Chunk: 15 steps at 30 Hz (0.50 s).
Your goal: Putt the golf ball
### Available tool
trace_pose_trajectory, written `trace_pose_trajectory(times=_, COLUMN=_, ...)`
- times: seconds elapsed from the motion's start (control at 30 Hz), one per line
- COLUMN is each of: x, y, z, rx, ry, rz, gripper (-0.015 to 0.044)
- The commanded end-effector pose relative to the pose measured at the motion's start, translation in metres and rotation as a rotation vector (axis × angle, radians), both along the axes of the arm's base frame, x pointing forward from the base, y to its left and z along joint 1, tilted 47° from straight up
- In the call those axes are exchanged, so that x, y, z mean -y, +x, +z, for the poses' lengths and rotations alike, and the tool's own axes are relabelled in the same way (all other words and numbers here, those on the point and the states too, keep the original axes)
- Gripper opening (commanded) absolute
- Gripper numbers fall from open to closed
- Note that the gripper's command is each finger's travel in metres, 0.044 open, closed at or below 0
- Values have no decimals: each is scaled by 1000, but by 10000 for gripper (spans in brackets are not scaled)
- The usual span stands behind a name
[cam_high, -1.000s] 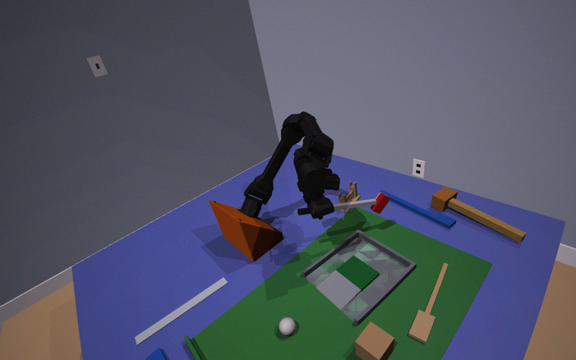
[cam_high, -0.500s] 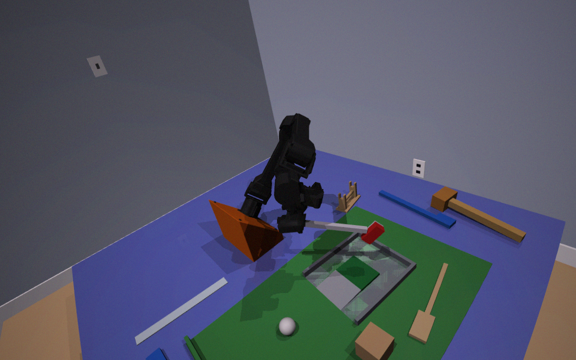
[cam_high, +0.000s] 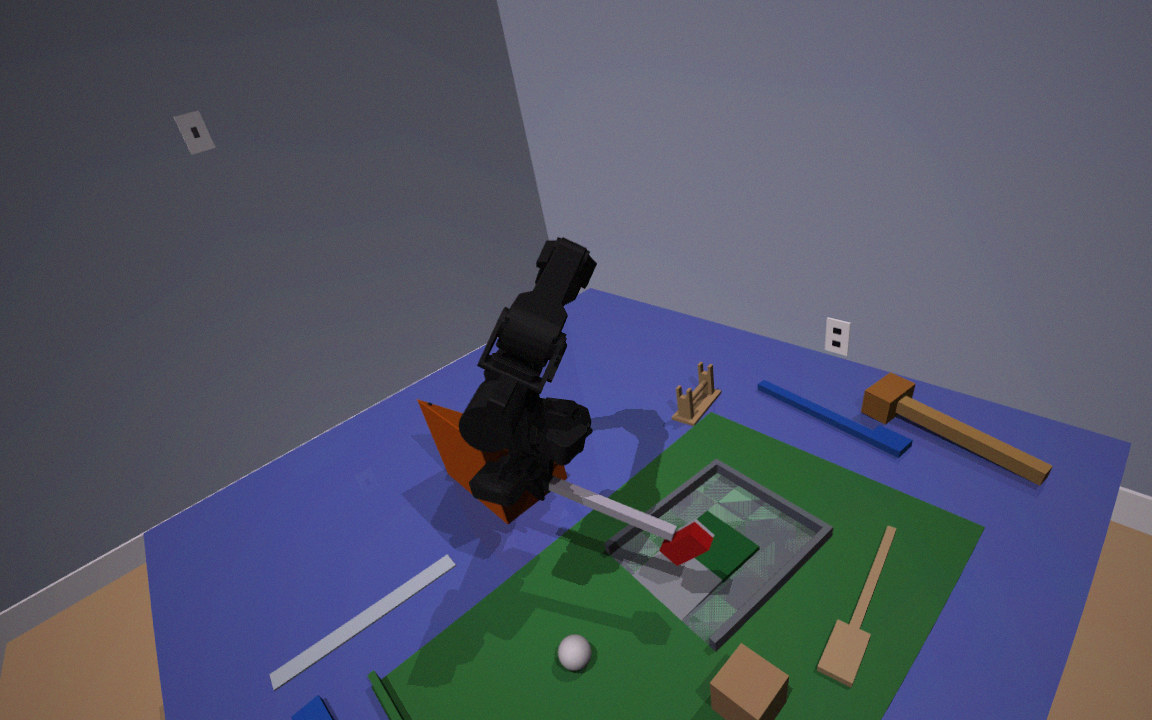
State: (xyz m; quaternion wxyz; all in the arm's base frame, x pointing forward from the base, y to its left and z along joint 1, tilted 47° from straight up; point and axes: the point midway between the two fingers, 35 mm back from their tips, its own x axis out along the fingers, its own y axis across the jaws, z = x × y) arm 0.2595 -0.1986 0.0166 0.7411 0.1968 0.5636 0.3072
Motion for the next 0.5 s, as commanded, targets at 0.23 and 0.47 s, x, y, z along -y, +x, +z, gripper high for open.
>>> trace_pose_trajectory(times=0.23, x=41, y=-32, z=-49, rx=-177, ry=25, rz=-160, gripper=0)
trace_pose_trajectory(times=0.47, x=57, y=-53, z=-80, rx=-276, ry=62, rz=-249, gripper=0)
